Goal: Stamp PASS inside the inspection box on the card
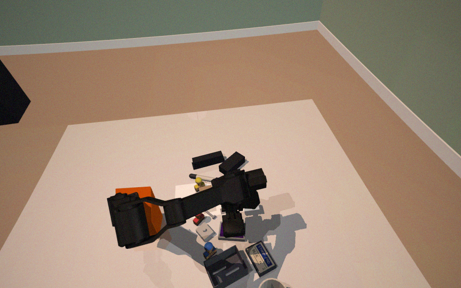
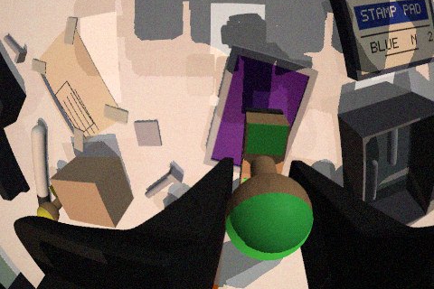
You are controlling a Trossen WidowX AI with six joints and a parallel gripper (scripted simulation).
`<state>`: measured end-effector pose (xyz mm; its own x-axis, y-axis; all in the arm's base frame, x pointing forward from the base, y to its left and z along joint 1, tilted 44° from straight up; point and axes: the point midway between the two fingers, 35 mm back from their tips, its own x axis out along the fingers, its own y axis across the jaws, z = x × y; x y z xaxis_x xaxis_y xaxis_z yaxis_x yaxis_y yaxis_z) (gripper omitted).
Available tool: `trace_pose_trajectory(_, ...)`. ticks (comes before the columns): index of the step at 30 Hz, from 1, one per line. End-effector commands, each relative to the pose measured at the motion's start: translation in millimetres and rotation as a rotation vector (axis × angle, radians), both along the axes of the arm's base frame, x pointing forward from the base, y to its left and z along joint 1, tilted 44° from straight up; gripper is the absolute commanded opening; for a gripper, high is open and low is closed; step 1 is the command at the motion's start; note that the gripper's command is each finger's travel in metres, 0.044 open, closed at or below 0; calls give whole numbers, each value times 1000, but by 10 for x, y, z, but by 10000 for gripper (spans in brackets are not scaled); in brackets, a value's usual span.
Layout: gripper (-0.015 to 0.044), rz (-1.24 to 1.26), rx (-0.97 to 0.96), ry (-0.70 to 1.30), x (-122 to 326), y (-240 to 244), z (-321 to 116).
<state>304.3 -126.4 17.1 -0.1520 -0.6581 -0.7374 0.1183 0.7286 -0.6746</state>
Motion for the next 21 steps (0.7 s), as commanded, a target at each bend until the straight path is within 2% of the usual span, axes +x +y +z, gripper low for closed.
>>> trace_pose_trajectory(1,0,1,-5,3,-11,-31,-21)
trace_pose_trajectory(21,0,0,-5,3,-32,-122,-116)
